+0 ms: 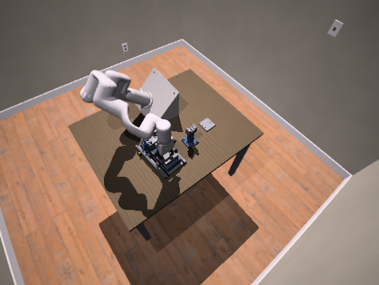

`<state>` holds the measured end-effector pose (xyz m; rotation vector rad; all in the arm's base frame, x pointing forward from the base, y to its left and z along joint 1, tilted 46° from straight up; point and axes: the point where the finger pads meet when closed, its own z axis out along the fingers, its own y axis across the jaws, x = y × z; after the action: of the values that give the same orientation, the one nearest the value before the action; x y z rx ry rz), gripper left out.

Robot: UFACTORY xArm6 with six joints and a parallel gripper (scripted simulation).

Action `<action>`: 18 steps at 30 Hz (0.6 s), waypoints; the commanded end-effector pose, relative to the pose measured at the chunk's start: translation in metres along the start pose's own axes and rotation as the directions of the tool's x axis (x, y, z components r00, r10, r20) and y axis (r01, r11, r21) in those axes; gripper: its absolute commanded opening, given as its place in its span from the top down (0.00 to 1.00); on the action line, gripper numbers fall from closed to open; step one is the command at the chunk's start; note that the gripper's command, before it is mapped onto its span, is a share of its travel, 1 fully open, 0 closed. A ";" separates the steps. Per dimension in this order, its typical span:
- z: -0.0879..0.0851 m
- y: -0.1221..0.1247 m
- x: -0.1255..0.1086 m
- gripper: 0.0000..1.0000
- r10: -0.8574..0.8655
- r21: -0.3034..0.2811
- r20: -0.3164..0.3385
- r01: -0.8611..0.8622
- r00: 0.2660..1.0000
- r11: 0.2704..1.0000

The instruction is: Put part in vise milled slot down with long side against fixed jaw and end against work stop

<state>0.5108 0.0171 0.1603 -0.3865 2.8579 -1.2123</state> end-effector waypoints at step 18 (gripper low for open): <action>-0.040 0.000 -0.001 0.19 0.001 0.000 0.003 -0.001 1.000 1.000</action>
<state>0.5067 0.0433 0.1864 -0.3864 2.8578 -1.2128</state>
